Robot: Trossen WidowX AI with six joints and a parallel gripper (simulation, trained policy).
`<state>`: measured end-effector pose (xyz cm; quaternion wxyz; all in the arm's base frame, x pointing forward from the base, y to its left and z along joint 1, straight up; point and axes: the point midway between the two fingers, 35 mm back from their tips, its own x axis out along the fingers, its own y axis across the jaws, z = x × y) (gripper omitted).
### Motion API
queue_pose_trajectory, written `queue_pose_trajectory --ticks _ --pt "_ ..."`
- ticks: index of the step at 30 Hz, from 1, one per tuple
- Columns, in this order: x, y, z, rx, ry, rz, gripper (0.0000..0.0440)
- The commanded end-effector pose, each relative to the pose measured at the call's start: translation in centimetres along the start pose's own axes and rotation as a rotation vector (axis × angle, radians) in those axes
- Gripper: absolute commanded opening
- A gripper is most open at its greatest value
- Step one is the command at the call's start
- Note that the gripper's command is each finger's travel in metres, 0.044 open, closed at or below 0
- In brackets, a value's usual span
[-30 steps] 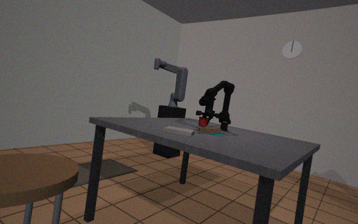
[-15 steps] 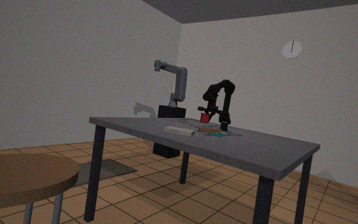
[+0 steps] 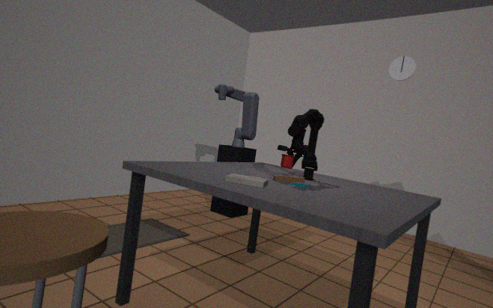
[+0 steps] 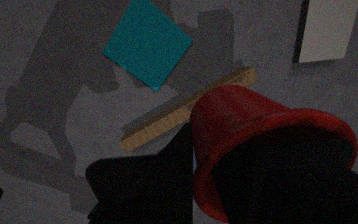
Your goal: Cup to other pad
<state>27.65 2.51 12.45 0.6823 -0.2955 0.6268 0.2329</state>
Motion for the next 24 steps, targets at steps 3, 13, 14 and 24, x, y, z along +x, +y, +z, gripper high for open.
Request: queue_pose_trajectory --ticks 3,13,14,24 --pt "0.0 0.8 1.7 -0.026 -0.03 -0.011 0.0" --pt "0.7 2.8 4.3 -0.079 -0.064 -0.021 0.0" --pt "0.8 3.0 4.6 -0.084 -0.067 -0.021 0.0" --pt "2.2 5.5 6.6 -0.121 -0.087 -0.023 0.0"
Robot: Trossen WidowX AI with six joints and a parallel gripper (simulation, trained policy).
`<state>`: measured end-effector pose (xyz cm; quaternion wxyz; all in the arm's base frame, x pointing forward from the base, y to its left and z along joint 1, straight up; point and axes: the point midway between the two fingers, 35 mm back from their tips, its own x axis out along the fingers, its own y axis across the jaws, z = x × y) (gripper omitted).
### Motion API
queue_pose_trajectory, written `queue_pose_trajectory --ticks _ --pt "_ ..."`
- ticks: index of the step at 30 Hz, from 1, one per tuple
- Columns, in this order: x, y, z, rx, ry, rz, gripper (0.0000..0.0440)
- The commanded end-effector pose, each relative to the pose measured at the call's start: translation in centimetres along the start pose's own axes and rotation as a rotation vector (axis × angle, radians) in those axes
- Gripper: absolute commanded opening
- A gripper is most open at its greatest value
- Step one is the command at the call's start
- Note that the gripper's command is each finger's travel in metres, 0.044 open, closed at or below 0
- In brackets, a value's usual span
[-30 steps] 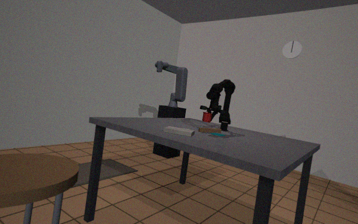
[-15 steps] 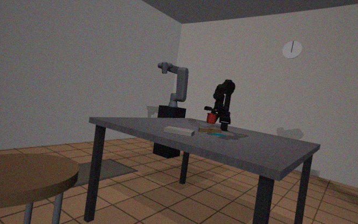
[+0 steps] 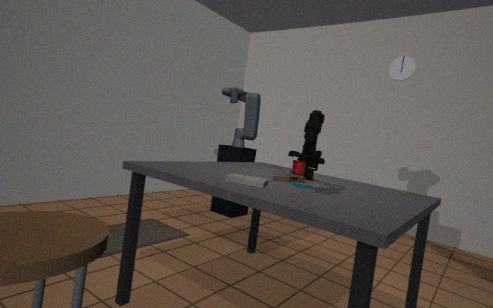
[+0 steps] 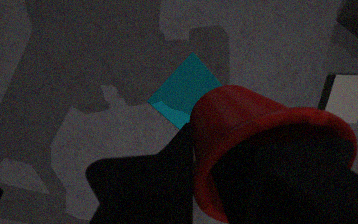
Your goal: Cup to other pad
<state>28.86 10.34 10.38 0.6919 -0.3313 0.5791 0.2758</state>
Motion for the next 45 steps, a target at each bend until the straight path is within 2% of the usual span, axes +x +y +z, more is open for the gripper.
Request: queue_pose_trajectory --ticks 1,17,23,28,45 --pt "0.7 0.7 0.5 -0.004 -0.002 -0.004 0.0" --pt "4.1 2.1 0.2 -0.003 -0.004 -0.02 0.0051" --pt "3.2 1.8 1.1 0.008 -0.072 -0.024 0.0128" --pt "2.3 1.7 1.3 0.008 -0.112 -0.025 0.0135" --pt "-1.4 2.2 0.5 0.022 -0.204 -0.017 0.0215"
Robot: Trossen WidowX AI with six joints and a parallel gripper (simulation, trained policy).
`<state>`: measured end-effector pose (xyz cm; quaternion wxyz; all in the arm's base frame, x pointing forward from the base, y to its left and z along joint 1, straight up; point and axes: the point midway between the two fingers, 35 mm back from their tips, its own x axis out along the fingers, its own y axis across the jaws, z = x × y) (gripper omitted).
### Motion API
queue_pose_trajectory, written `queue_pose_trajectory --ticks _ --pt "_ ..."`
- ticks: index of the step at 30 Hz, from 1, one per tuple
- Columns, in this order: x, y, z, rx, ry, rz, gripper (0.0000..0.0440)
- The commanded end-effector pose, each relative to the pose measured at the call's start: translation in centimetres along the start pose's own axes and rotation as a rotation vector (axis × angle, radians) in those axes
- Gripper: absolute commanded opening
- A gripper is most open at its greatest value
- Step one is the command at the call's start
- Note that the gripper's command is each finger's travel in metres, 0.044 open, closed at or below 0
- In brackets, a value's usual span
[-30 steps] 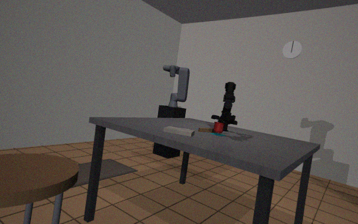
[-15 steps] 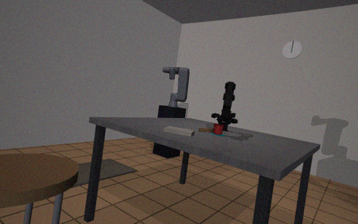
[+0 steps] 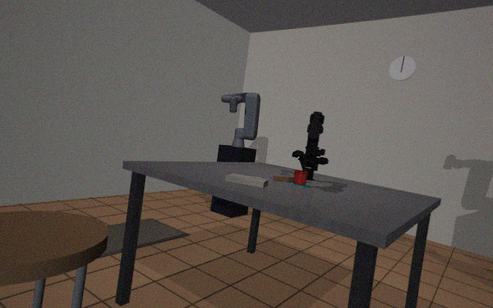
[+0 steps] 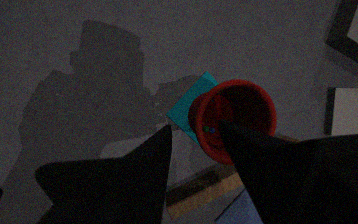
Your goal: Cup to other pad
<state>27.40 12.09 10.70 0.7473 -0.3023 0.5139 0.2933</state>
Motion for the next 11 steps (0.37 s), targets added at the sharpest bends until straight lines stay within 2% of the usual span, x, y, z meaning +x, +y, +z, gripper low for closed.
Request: queue_pose_trajectory --ticks 1,5,8,11 --pt "-1.1 0.0 0.2 0.003 -0.029 -0.003 0.0219" --pt "-2.3 -0.2 0.5 0.004 -0.061 -0.015 0.0239" --pt "-3.3 -0.4 0.9 0.005 -0.088 -0.029 0.0276" --pt "-4.2 -0.8 1.1 0.009 -0.107 -0.041 0.0336"
